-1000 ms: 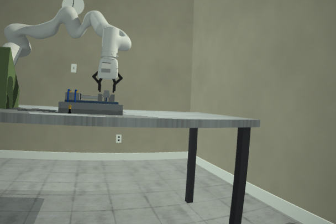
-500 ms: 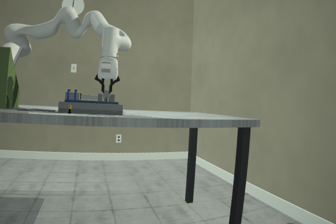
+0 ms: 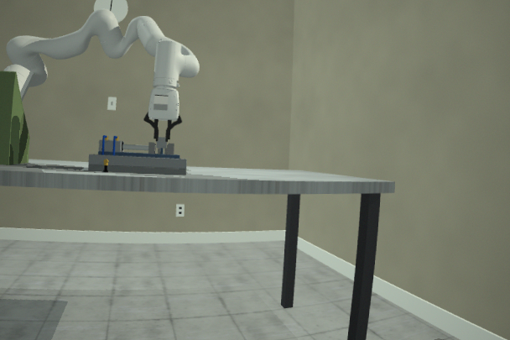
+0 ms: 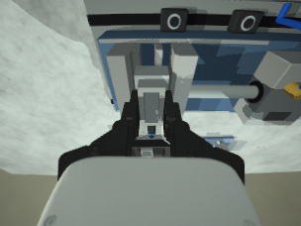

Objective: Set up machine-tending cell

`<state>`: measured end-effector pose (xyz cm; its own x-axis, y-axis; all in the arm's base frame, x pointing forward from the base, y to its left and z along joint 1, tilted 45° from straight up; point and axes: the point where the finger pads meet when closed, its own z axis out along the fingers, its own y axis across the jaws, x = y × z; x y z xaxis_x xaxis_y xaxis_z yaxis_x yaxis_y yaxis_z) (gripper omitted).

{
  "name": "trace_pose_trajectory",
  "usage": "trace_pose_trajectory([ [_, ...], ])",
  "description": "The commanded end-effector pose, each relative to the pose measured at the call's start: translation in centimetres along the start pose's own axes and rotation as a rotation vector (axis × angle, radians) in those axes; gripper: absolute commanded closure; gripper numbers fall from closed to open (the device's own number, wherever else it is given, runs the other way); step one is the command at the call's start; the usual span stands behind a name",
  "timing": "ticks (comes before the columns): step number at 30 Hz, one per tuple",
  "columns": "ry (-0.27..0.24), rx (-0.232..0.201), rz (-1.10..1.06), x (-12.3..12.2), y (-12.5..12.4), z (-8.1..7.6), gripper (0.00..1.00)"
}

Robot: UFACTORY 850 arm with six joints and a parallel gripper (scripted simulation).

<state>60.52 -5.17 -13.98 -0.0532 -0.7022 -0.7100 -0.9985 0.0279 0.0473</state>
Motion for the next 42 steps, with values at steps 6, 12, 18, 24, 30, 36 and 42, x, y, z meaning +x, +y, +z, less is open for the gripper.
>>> trace_pose_trajectory([
  [6, 0.001, 0.002, -0.001, 0.0, -0.1, -0.1, 1.00],
  [12, 0.001, 0.002, -0.001, 0.0, -0.1, -0.1, 1.00],
  [18, 0.001, 0.002, -0.001, 0.0, -0.1, -0.1, 1.00],
  [24, 0.001, 0.002, -0.001, 0.0, -0.1, -0.1, 1.00],
  [30, 0.001, 0.002, -0.001, 0.0, -0.1, -0.2, 1.00],
  [36, 0.001, 0.002, -0.001, 0.0, -0.1, -0.8, 1.00],
  [42, 0.001, 0.002, -0.001, 0.0, -0.1, -1.4, 1.00],
])
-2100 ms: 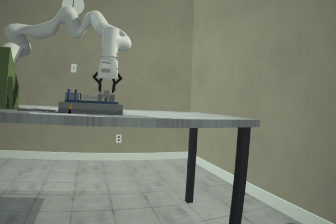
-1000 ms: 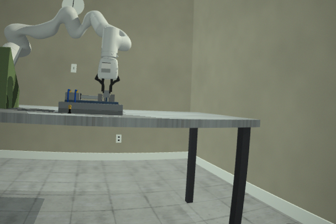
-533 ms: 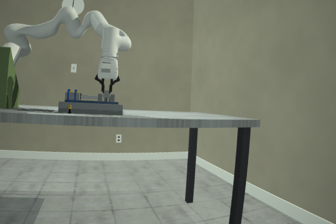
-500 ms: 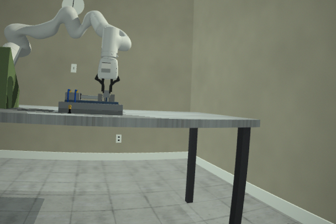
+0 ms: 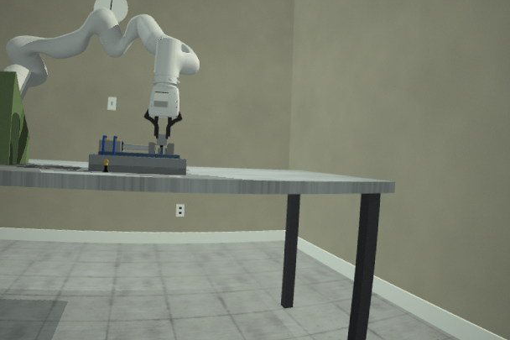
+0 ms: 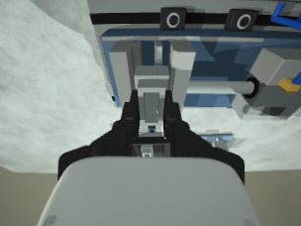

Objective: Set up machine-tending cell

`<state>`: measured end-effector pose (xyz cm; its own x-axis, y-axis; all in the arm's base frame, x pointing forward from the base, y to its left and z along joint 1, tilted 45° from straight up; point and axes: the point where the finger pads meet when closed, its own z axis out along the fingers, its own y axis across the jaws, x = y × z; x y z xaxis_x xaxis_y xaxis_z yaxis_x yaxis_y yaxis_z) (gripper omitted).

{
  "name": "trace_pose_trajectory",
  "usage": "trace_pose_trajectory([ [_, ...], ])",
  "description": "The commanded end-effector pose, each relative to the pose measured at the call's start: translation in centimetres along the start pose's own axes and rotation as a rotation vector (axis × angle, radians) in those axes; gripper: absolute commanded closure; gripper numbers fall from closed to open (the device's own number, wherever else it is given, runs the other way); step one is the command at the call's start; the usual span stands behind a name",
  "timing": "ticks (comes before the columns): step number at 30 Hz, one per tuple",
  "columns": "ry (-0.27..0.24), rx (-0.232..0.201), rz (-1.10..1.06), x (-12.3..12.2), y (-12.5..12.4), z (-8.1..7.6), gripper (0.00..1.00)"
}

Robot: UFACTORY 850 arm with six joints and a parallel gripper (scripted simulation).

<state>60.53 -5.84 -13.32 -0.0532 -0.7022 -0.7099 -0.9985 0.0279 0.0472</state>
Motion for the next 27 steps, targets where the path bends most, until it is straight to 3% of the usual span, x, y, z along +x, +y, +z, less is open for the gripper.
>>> trace_pose_trajectory([
  [1, 0.001, 0.002, -0.001, 0.0, -0.1, -0.6, 1.00],
  [13, 0.001, 0.002, -0.001, 0.0, -0.1, -2.8, 1.00],
  [27, 0.001, 0.002, -0.001, 0.0, -0.1, -3.8, 1.00],
])
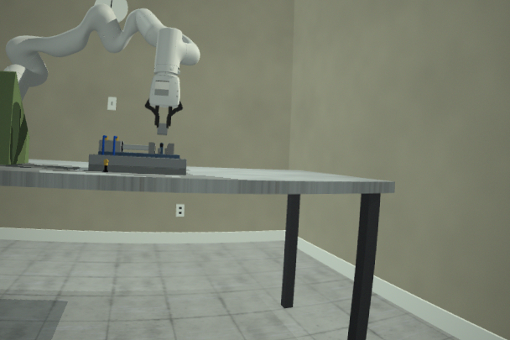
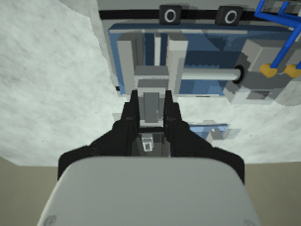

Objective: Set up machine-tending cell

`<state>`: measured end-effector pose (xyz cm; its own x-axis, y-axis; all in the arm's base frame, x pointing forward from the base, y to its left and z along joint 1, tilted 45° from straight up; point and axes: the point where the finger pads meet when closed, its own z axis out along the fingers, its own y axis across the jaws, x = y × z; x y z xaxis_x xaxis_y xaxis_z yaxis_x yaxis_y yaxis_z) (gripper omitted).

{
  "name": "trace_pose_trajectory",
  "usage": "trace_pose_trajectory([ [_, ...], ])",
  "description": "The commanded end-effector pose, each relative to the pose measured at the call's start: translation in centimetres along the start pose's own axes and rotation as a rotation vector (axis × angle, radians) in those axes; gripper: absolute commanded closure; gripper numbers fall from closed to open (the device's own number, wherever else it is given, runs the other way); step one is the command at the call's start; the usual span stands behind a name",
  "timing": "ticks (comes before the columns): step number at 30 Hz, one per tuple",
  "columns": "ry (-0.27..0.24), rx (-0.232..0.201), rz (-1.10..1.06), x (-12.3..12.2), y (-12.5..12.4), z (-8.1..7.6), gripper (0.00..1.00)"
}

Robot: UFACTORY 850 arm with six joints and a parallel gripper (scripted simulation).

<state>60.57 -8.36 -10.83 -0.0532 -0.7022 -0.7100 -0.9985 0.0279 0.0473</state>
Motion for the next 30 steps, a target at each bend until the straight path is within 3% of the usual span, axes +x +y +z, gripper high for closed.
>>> trace_pose_trajectory([
  [1, 0.001, 0.002, -0.001, 0.0, -0.1, -0.2, 1.00],
  [9, 0.002, 0.002, -0.002, -1.0, -0.4, -0.3, 1.00],
  [20, 0.015, 0.003, -0.019, -11.9, -2.8, -0.8, 1.00],
  [22, 0.015, 0.003, -0.019, -11.9, -2.8, -0.8, 1.00],
  [23, 0.016, 0.003, -0.023, -14.4, -3.1, -0.9, 1.00],
  [30, 0.016, 0.004, -0.033, -20.6, -3.3, -0.8, 1.00],
])
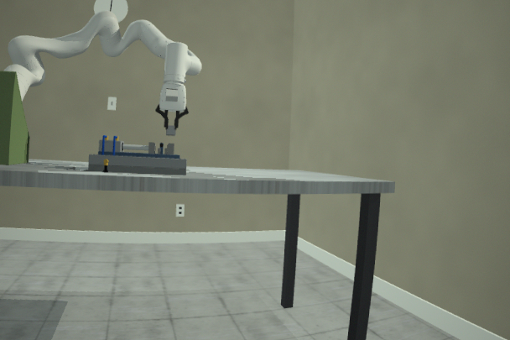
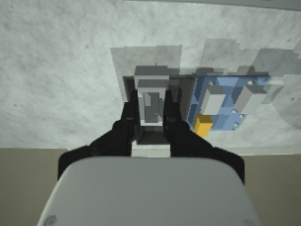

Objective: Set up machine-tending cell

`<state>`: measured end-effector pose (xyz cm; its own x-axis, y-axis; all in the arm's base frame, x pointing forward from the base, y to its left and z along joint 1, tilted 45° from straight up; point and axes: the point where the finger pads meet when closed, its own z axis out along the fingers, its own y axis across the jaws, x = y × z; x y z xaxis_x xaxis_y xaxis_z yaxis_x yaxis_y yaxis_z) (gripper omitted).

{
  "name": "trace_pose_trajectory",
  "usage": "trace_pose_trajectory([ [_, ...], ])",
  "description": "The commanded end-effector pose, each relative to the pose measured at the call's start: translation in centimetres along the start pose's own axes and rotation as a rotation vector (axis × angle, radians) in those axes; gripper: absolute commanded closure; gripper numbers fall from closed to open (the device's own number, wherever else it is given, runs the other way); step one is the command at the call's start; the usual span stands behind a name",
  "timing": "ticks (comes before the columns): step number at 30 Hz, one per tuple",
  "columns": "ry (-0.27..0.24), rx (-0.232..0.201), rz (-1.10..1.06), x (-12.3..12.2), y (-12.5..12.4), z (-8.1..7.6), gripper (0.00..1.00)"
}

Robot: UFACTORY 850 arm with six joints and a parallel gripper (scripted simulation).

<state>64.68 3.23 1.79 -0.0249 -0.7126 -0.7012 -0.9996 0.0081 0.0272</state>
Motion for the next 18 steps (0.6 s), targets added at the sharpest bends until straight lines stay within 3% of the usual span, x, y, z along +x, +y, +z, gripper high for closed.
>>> trace_pose_trajectory([
  [1, 0.002, 0.004, -0.006, -4.2, -0.2, -0.2, 1.00],
  [7, -0.001, 0.004, -0.016, -9.9, 0.1, -0.1, 1.00],
  [9, -0.001, 0.004, -0.016, -9.9, 0.1, -0.1, 1.00],
  [11, -0.004, 0.004, -0.021, -13.3, 0.5, 0.0, 1.00],
  [18, -0.012, 0.003, -0.031, -19.2, 1.8, 0.2, 1.00],
])
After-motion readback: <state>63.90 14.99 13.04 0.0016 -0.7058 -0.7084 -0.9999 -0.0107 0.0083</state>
